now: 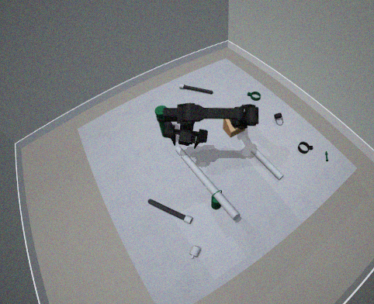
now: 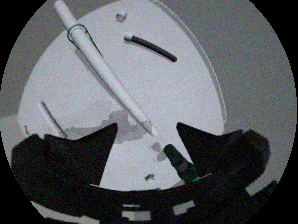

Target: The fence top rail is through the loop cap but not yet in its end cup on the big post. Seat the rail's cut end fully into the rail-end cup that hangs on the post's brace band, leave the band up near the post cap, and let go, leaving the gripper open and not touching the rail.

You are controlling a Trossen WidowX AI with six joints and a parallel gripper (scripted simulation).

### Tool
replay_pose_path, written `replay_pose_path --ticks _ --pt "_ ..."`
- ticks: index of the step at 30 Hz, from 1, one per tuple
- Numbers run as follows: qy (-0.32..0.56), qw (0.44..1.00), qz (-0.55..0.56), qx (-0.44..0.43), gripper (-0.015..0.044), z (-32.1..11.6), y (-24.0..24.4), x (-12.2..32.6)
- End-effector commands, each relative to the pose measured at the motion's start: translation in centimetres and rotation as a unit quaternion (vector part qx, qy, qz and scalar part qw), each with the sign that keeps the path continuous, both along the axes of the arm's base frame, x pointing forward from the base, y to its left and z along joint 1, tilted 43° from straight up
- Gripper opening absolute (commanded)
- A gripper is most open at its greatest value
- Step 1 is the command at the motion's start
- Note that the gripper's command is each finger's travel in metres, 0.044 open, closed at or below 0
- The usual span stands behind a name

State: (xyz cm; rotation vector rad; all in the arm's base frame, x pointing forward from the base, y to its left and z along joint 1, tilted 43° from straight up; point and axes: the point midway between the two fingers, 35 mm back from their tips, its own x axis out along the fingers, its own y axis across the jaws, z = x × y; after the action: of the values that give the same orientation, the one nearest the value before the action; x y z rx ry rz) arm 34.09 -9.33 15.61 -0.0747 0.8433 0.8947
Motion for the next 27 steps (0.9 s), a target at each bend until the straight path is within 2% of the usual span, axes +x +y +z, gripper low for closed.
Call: replay_pose_path --ticks 1,3,14,20,27 --pt "-0.119 0.952 0.269 -0.084 0.044 -2.0 3.6 0.9" --pt "-0.132 0.941 0.299 -0.089 0.044 -2.3 4.1 0.9" --pt "-0.132 0.941 0.299 -0.089 0.044 -2.3 4.1 0.9" --pt "-0.133 0.941 0.298 -0.089 0.044 -4.7 6.3 1.3" --pt "-0.133 0.941 0.298 -0.089 0.044 -5.6 7.1 1.5"
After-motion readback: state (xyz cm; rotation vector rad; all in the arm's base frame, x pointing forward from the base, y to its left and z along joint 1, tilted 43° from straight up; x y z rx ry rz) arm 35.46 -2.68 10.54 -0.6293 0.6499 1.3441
